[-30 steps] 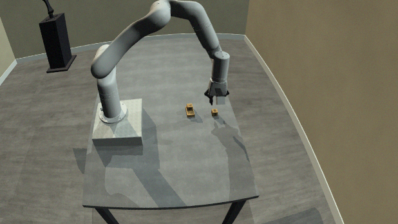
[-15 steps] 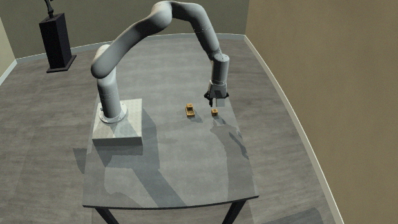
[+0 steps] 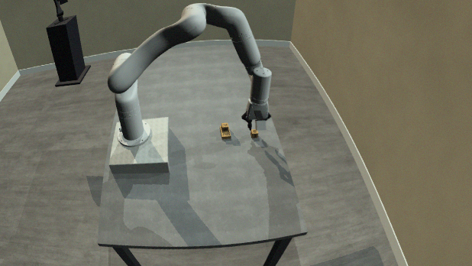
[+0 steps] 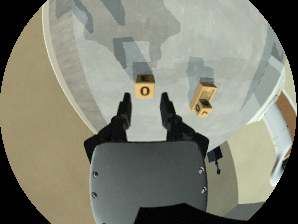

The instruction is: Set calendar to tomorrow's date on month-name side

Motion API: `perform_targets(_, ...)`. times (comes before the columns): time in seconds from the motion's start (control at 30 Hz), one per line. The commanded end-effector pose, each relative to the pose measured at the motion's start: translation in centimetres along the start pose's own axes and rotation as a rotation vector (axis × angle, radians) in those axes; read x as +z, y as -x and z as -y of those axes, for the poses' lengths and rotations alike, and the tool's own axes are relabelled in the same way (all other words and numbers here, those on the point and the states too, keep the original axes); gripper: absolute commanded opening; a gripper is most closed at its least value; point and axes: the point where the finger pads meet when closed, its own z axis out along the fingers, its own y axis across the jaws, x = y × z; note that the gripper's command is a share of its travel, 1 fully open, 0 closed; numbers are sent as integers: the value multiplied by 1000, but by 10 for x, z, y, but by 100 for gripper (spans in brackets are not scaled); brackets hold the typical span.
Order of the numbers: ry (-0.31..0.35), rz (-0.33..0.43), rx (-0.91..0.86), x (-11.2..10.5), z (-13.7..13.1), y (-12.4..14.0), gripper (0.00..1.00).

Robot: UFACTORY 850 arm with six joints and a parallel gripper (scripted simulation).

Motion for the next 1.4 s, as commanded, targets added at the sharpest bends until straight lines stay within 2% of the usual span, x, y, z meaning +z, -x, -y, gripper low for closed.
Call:
perform_targets(0.0,-2,0,0,4,1,0,49)
perform_targets(0.5,-2,0,0,13,1,0,49)
perform_targets(1.37,-2,0,0,13,1,0,49)
